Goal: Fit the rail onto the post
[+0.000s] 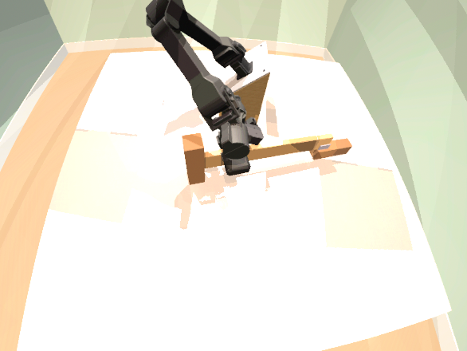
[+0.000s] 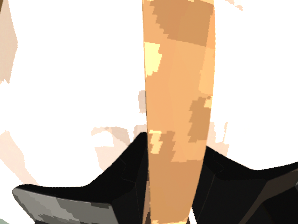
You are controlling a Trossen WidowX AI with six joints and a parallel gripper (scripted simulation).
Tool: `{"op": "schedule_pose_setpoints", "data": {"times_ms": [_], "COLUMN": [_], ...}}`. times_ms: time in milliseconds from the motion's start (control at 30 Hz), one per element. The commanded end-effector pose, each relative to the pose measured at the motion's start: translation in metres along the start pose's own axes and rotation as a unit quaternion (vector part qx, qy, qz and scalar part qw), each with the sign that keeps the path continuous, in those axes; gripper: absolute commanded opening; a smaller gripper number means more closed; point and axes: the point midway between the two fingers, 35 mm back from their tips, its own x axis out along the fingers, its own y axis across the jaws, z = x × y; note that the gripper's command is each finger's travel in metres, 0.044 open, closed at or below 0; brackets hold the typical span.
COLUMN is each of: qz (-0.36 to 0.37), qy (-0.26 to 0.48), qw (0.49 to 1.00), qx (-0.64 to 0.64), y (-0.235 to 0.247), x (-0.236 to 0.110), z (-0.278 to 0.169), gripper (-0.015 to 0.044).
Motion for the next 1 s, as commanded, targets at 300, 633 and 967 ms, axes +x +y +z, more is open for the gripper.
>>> {"op": "schedule_pose_setpoints", "data": {"times_ms": [300,633,967], "qz": [-0.001,-0.001,-0.001], "qy": [-0.003,-0.003,-0.003], "qw": [1.000,1.000,1.000], "qx": [-0.001,-0.001,-0.001], "y": [-0.0001,-0.0001,-0.0001], "x": [0.0004,0.0004,0.0004], "z": [-0.0003,-0.0003,-0.0003], "gripper": [0.0026,0.0289,0.0440]}}
